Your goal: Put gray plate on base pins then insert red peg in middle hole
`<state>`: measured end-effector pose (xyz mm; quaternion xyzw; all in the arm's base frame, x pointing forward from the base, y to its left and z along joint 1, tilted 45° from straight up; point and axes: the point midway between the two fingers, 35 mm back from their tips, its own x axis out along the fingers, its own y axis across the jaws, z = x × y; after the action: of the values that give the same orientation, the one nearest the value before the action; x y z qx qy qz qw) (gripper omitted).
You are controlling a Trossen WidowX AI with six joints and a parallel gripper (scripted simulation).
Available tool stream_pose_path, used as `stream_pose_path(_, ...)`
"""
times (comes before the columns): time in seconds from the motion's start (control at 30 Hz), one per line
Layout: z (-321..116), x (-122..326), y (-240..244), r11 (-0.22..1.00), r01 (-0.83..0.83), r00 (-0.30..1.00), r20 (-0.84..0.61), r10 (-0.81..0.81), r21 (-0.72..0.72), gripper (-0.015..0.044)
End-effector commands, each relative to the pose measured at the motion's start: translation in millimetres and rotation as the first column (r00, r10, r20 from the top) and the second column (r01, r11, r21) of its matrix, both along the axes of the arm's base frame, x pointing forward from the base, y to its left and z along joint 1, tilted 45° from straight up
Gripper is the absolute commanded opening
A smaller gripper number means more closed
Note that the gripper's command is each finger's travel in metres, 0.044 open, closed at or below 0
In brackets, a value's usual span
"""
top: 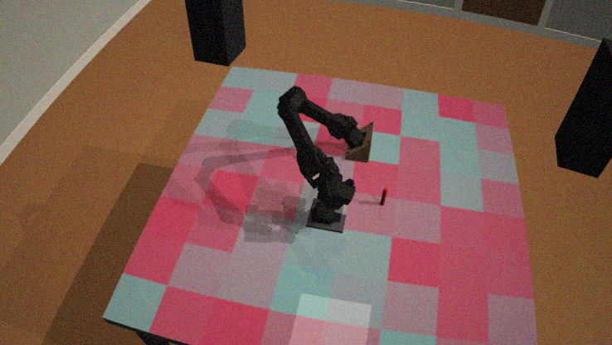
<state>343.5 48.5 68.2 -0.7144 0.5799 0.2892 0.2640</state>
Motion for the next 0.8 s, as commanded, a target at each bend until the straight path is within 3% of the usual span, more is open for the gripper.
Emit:
stream_pose_path(0.0,-3.1,-0.4,-3.9,1.000,-0.005,1.000,-0.005,0.005,-0.008,0.0000)
stream_pose_path(0.67,-12.9,3.7,-14.1,1.000,0.001,1.000,0.005,-0.001,0.001,0.0000)
stream_pose_path(0.77,-12.9,3.7,-14.1,1.000,0.001,1.000,0.005,-0.001,0.001,0.0079)
